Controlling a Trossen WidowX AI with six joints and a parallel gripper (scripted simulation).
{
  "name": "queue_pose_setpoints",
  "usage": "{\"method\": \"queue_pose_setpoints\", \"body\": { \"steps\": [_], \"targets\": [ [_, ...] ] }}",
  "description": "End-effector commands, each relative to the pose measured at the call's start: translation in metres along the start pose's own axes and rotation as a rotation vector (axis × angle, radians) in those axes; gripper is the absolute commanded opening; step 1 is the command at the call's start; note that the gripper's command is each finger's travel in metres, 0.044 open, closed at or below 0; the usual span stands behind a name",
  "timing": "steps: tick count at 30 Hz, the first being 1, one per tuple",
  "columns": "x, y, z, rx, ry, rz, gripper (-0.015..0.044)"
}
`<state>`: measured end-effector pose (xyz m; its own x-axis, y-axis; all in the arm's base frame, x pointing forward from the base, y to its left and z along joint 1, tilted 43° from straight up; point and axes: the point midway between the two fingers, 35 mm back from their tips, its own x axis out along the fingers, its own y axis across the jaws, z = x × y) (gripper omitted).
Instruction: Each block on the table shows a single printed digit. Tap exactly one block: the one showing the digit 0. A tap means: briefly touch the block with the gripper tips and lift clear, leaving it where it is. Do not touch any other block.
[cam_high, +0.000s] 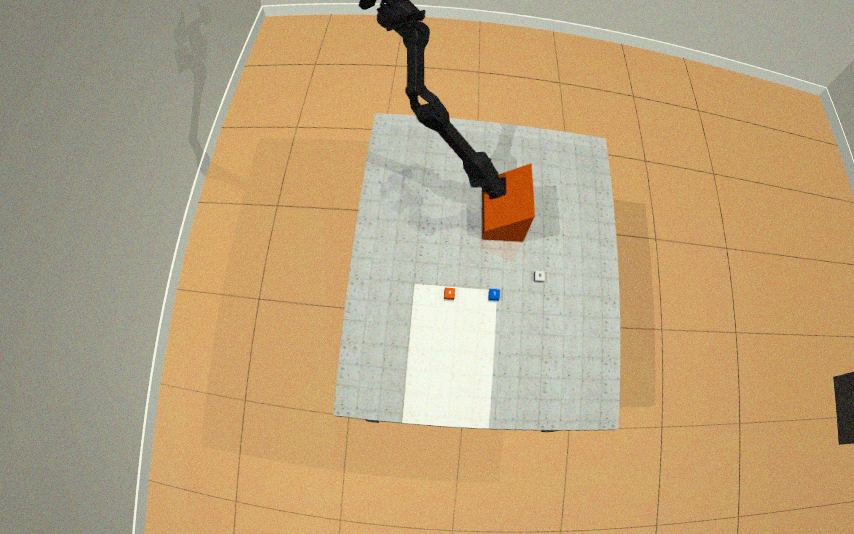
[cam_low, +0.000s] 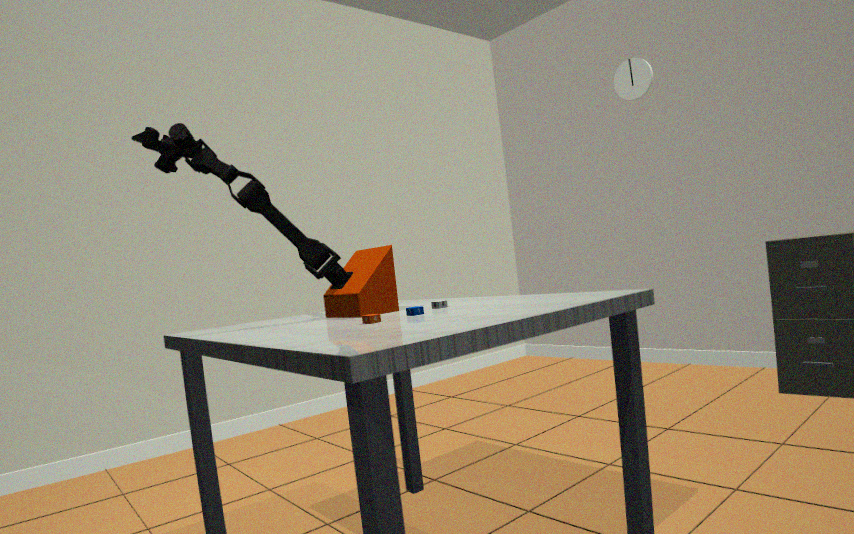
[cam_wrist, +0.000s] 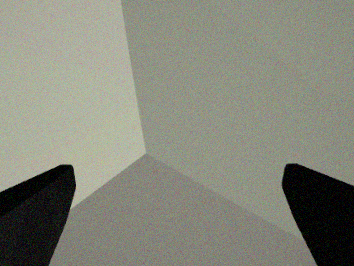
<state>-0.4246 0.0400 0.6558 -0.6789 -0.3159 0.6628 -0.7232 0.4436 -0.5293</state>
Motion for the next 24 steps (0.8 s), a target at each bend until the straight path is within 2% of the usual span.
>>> {"method": "queue_pose_setpoints", "body": {
  "steps": [1, 4, 13, 24],
  "targets": [
    [-0.002, 0.002, -0.002, -0.006, 0.002, 0.006, 0.04],
    [-0.024, 0.042, -0.034, -0.024, 0.044, 0.119, 0.04],
    [-0.095, 0.155, -0.098, 0.256, 0.27, 0.437, 0.04],
    [-0.228, 0.251, -0.17, 0.556, 0.675, 0.71, 0.04]
  ]
}}
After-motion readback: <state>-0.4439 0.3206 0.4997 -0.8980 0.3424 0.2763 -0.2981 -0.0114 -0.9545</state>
